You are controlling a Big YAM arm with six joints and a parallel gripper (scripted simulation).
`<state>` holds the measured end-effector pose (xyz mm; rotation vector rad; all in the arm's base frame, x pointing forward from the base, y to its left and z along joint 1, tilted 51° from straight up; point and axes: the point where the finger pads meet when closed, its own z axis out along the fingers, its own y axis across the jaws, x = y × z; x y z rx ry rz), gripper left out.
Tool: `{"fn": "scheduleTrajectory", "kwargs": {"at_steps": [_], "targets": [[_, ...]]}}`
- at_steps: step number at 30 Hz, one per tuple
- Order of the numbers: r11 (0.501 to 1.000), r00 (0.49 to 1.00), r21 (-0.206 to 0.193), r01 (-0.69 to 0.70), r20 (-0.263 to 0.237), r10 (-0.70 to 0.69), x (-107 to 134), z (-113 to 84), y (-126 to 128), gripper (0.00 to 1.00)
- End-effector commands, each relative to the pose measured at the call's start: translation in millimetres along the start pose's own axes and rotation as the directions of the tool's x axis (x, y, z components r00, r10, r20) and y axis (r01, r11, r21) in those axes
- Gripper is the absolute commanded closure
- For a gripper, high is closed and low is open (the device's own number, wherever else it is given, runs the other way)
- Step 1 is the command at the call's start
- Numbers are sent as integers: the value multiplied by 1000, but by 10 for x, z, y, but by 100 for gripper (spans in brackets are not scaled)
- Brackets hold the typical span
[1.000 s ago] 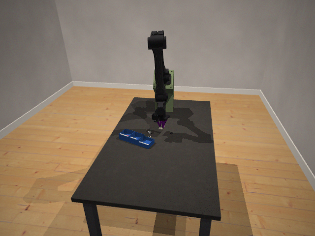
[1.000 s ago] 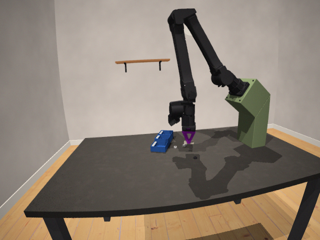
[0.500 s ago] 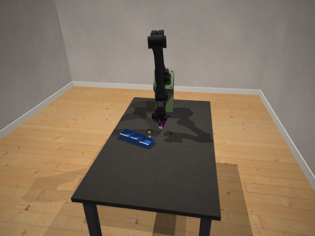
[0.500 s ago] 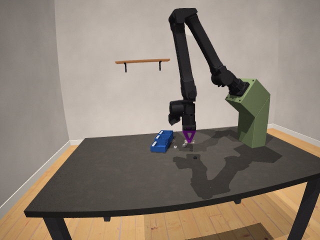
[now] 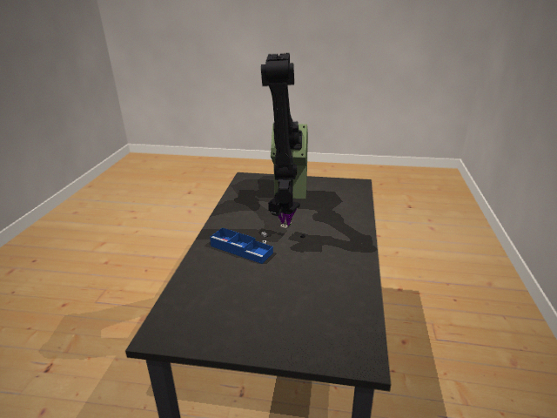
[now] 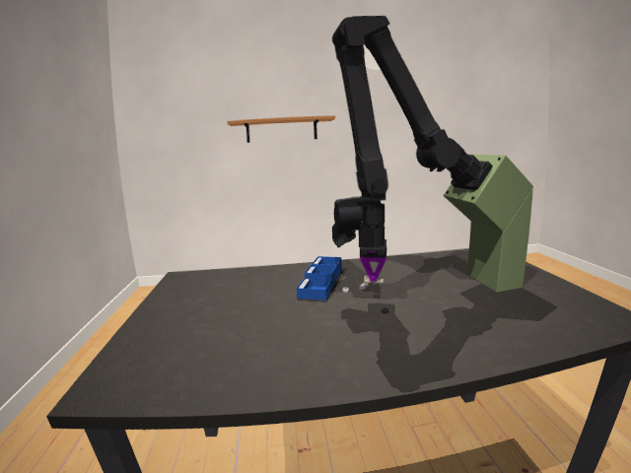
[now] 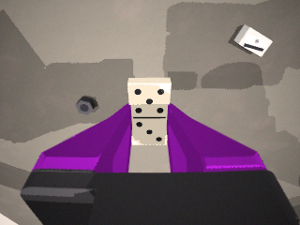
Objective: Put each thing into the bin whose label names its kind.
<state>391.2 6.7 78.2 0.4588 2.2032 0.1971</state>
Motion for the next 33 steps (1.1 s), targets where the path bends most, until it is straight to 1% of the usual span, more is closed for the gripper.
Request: {"fn": "scheduleTrajectory", "kwargs": {"at_steps": [1, 16, 17, 18, 20, 21, 23, 25, 26, 33], "targets": [[1000, 1000, -1, -2, 6, 2, -18, -15, 10, 80], [1000, 1000, -1, -2, 6, 2, -21, -14, 14, 80], [1000, 1000, -8, -7, 9, 7, -34, -83, 52, 80], [1000, 1000, -5, -5, 1, 5, 17, -112, 24, 80], [1000, 1000, -2, -6, 4, 6, 3, -114, 14, 80], [1000, 1000, -1, 2, 20, -2, -148, -111, -35, 80], [1000, 1000, 0, 2, 20, -2, -247, -114, -106, 80], [1000, 1000, 0, 2, 20, -2, -247, -114, -106, 80], [1000, 1000, 11, 2, -9, -2, -203, -50, -180, 80], [1000, 1000, 10, 1, -6, -1, -560, -54, -430, 80]]}}
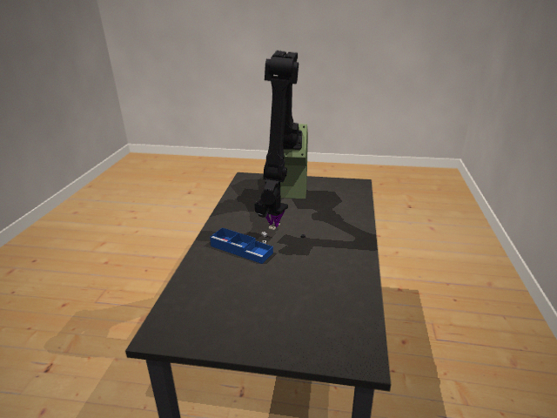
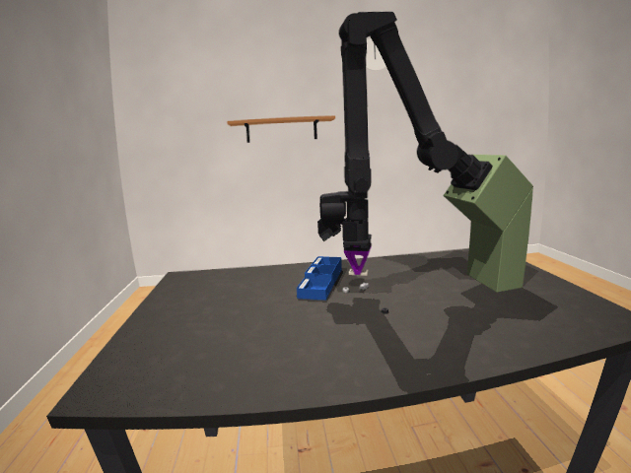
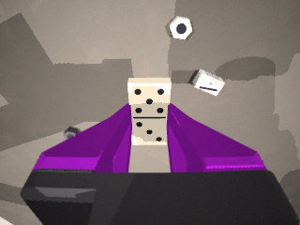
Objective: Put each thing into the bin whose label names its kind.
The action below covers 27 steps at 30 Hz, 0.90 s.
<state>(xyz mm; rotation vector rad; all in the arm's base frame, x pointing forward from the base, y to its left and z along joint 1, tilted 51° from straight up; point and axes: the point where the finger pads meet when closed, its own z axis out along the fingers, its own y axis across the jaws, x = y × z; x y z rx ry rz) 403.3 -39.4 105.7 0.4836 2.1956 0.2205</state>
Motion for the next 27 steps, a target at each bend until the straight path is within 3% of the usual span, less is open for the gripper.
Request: {"fn": "scheduleTrajectory", "kwargs": {"at_steps": [1, 7, 9, 13, 24, 26, 27], "targets": [[999, 1000, 19, 27, -6, -27, -167, 13, -150, 80], [999, 1000, 18, 26, -3, -26, -482, 6, -357, 80], [999, 1000, 18, 26, -3, -26, -482, 6, -357, 80], [981, 981, 18, -195, 3, 195, -692, 0, -499, 80], [870, 870, -3, -493, 18, 493, -1262, -18, -895, 80], [870, 870, -3, -493, 18, 493, -1262, -18, -895, 80], [833, 832, -5, -554, 18, 554, -1253, 16, -790, 80]]}}
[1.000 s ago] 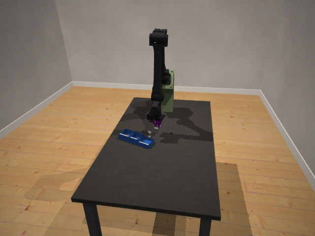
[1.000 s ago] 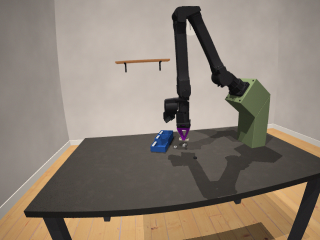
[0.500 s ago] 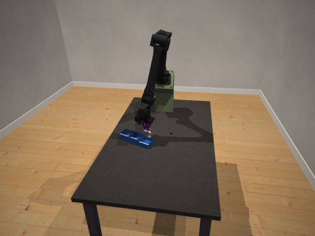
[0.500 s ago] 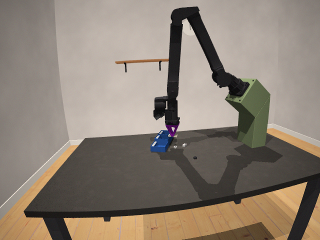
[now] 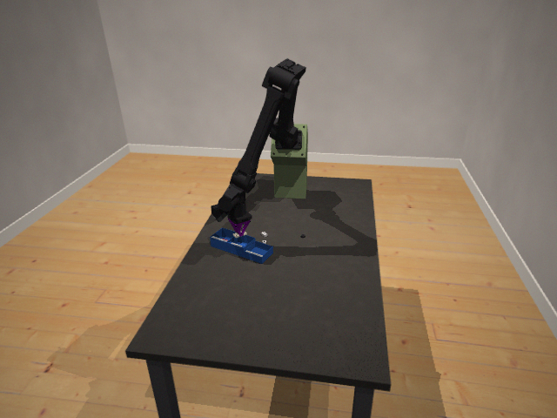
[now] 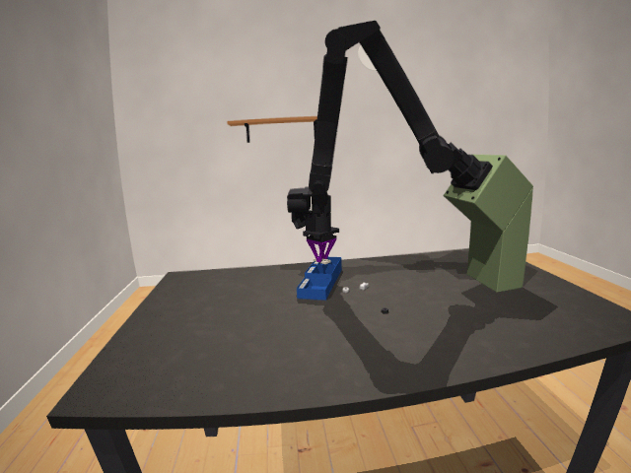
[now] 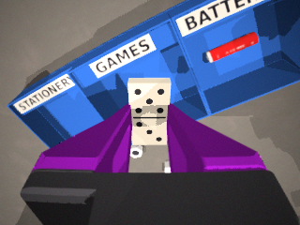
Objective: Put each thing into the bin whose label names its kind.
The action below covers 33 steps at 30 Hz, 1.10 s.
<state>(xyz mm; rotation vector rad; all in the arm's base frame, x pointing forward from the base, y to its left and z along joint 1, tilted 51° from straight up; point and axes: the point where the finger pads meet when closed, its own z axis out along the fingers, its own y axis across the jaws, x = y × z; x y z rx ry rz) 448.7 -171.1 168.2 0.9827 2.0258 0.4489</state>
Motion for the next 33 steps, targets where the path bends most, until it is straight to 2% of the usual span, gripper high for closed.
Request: {"fn": "scheduleTrajectory", "kwargs": {"at_steps": [1, 4, 7, 10, 14, 16, 17, 20, 23, 25, 31, 33], "targets": [[988, 988, 2, -154, -5, 154, 1, -18, 126, 80], [972, 972, 6, -234, -7, 234, 39, -20, 109, 80], [952, 952, 5, -307, -10, 307, -40, -51, 2, 80], [925, 925, 3, -381, -18, 381, 39, -18, 99, 80], [879, 879, 5, -477, -15, 477, 20, -25, 71, 80], [879, 879, 5, -477, -15, 477, 20, -25, 71, 80], [845, 845, 7, -535, -15, 535, 21, -25, 70, 80], [802, 802, 11, -597, -14, 597, 69, -28, -5, 80], [754, 754, 12, -657, -16, 657, -35, -33, 13, 80], [719, 719, 15, -694, -21, 695, -5, -5, 1, 80], [605, 605, 22, -796, -14, 796, 13, -2, -12, 80], [605, 605, 22, -796, -14, 796, 13, -2, -12, 80]]}}
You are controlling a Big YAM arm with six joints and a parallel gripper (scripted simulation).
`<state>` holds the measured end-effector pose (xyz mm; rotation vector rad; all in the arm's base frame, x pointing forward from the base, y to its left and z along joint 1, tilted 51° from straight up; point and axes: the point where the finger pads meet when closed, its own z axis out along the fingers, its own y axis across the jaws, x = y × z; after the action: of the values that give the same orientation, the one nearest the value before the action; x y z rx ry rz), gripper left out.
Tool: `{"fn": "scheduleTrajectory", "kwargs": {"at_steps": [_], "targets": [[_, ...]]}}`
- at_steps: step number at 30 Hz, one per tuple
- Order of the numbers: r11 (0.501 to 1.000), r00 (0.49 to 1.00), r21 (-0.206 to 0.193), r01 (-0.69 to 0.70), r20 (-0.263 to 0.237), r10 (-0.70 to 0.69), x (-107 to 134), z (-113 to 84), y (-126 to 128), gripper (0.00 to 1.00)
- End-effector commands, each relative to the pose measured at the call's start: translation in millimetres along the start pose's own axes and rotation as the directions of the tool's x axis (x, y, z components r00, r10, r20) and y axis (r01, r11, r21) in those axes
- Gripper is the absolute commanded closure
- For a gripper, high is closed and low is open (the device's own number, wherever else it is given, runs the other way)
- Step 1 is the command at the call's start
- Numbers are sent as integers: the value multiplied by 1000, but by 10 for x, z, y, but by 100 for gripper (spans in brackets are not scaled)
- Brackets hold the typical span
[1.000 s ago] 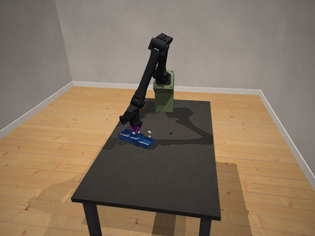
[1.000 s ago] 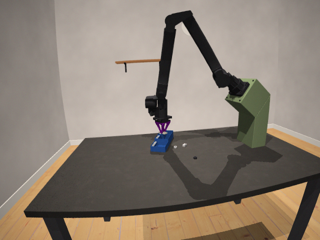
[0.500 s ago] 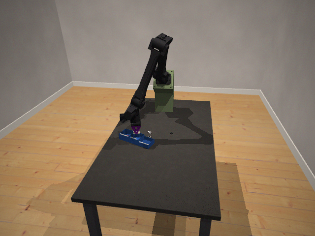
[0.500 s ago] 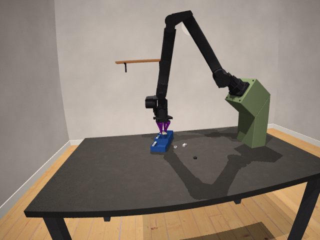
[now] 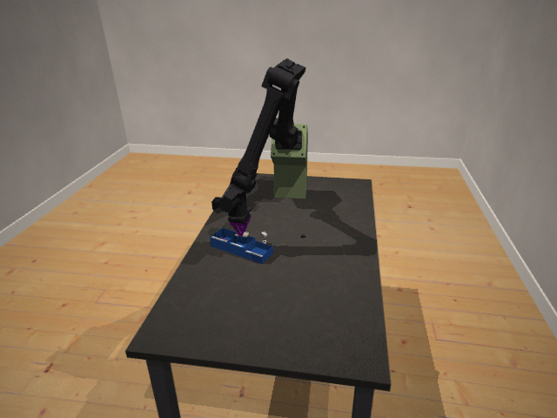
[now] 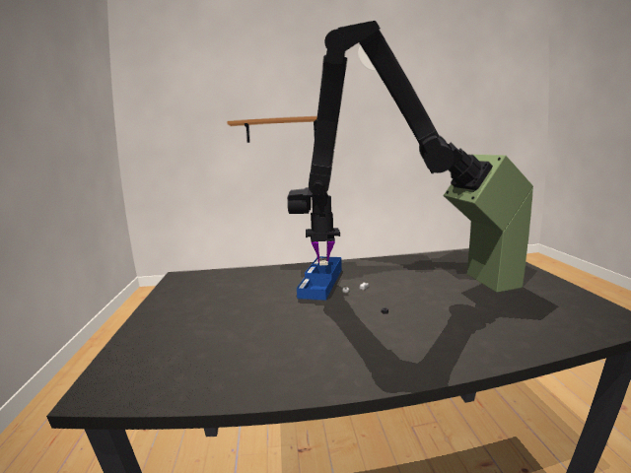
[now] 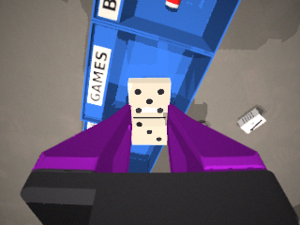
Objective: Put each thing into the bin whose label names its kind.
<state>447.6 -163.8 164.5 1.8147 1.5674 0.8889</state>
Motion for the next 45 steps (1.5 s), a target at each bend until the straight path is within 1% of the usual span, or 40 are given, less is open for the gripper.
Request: {"fn": "scheduleTrajectory", "kwargs": {"at_steps": [1, 4, 7, 12, 18, 22, 23, 24, 27, 28, 29, 32, 34, 35, 38, 43, 45], "targets": [[988, 988, -2, -154, 17, 154, -77, -20, 33, 80], [975, 974, 0, -224, 25, 224, -104, -13, 25, 80], [958, 957, 1, -288, 30, 287, -74, -10, 40, 80], [961, 961, -6, -275, 18, 275, 13, -23, 105, 80], [962, 962, -11, -272, 25, 272, -36, -35, 69, 80], [959, 959, -11, -282, 27, 282, -30, -51, 101, 80], [962, 962, -11, -272, 25, 272, -32, -35, 73, 80], [960, 960, -12, -280, 24, 280, -11, -53, 113, 80], [961, 961, -13, -275, 19, 276, 20, -55, 129, 80], [960, 960, 5, -280, 20, 280, 14, 49, 70, 80], [962, 962, -12, -273, 18, 274, 8, 70, 113, 80], [962, 962, -10, -274, 18, 274, 9, 132, 100, 80], [962, 962, -10, -274, 18, 274, 9, 132, 100, 80], [956, 956, -6, -293, 36, 293, -95, 128, 11, 80], [961, 961, -11, -275, 18, 275, 3, 212, 98, 80], [961, 961, -9, -275, 18, 275, 5, 315, 88, 80], [960, 960, -11, -279, 23, 280, -30, 347, 82, 80]]}}
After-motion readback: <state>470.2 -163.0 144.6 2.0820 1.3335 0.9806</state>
